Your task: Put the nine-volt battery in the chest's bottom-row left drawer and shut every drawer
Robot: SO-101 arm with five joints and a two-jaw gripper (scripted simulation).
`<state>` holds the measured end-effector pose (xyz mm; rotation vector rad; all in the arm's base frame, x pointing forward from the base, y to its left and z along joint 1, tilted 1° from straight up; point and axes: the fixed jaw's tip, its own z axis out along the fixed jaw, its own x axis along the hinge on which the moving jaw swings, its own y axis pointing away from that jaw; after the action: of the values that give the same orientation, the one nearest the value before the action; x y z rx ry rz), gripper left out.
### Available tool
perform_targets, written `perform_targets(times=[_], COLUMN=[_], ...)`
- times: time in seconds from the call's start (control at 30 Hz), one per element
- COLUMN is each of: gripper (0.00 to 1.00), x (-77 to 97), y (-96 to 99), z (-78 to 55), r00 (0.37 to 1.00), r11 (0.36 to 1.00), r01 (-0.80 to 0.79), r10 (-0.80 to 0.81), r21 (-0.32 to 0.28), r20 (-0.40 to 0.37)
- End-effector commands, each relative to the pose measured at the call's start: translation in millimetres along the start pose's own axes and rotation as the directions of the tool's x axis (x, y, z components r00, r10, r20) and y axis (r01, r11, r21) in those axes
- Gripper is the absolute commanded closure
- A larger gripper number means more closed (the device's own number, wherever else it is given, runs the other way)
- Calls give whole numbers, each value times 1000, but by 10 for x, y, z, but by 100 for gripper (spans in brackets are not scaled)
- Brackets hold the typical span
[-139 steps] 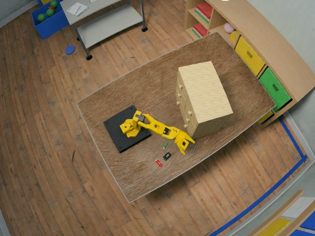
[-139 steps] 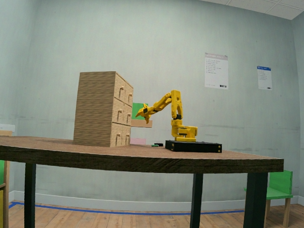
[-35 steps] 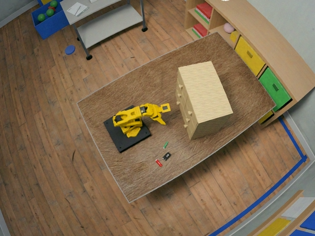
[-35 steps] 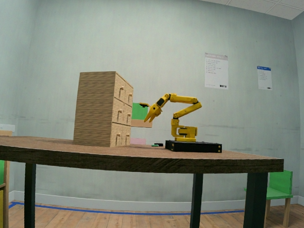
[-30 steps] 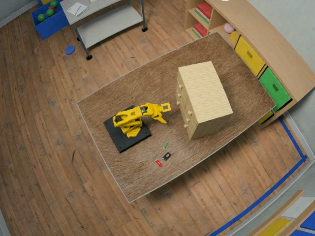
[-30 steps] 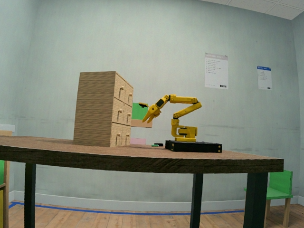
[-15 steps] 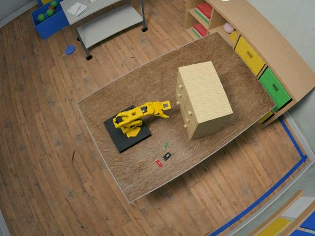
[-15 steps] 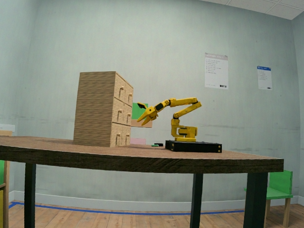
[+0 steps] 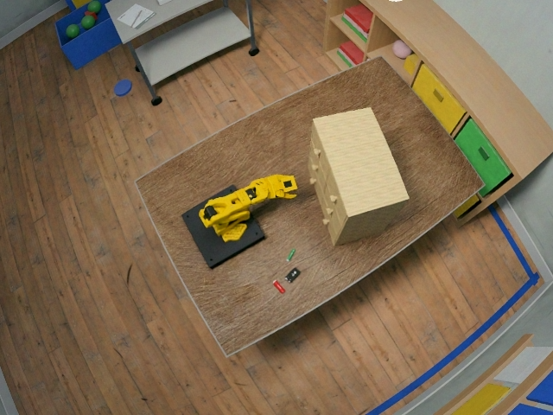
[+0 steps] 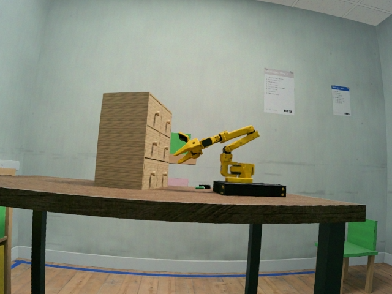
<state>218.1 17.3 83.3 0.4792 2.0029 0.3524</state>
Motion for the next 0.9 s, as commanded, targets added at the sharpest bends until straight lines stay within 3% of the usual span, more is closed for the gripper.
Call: perform_targets(times=[0.0, 0.17, 0.87], gripper=[67, 69, 76], x=[41, 29, 27], y=[44, 135, 137], z=[18, 4, 4], r00=[999, 995, 995], r11=[998, 991, 991], r01=[-34, -72, -72], r10=[35, 79, 80], r21=[-45, -111, -113], r20=[25, 63, 64])
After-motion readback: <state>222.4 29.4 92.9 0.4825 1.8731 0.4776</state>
